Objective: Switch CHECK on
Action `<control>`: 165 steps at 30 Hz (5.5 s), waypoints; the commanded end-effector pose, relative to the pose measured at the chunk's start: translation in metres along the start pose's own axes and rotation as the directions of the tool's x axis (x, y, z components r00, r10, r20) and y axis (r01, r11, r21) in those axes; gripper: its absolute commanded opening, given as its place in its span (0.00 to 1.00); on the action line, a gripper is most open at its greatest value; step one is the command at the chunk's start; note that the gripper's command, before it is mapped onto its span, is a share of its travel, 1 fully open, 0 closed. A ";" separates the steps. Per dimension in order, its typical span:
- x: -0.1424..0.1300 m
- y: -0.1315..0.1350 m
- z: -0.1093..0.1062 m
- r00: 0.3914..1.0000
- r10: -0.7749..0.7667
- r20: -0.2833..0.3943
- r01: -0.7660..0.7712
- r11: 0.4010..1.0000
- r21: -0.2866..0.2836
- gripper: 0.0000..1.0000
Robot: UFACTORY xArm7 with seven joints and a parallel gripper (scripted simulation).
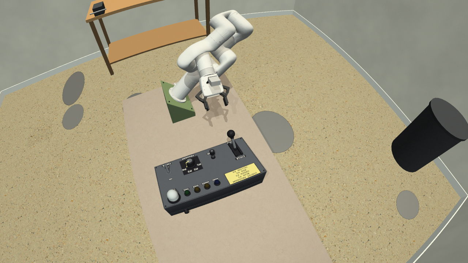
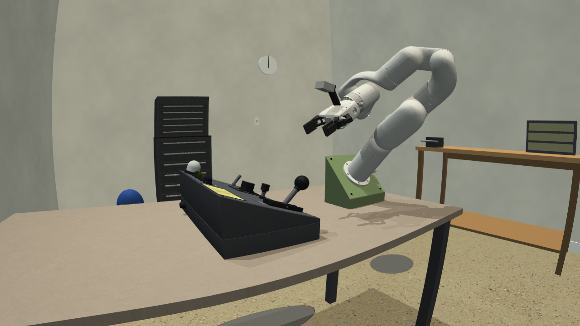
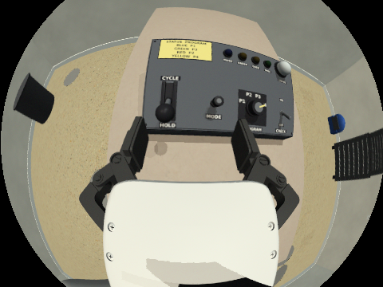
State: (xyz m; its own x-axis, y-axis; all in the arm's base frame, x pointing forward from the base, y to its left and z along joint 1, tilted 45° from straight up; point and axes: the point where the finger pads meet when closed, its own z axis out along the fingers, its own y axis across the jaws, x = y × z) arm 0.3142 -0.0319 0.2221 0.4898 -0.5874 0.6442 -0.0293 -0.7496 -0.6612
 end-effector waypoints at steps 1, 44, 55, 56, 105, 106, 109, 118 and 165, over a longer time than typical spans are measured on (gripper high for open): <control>0.002 0.001 0.000 1.000 -0.001 -0.002 0.001 1.000 0.000 1.00; -0.048 0.236 0.071 1.000 -0.001 -0.003 0.001 1.000 0.000 1.00; -0.054 0.241 0.074 1.000 -0.001 -0.002 0.001 1.000 -0.001 1.00; -0.054 0.241 0.074 1.000 -0.001 -0.002 0.001 1.000 -0.001 1.00; -0.054 0.241 0.074 1.000 -0.001 -0.002 0.001 1.000 -0.001 1.00; -0.054 0.241 0.074 1.000 -0.001 -0.002 0.001 1.000 -0.001 1.00; -0.054 0.241 0.074 1.000 -0.001 -0.002 0.001 1.000 -0.001 1.00; -0.054 0.241 0.074 1.000 -0.001 -0.002 0.001 1.000 -0.001 1.00; 0.002 0.246 0.010 1.000 -0.001 -0.002 0.001 1.000 -0.001 1.00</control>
State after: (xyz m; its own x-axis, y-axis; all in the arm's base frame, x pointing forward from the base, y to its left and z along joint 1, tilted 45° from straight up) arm 0.3178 -0.2099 0.0526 0.4885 -0.5882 0.6445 -0.0302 -0.7496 -0.6612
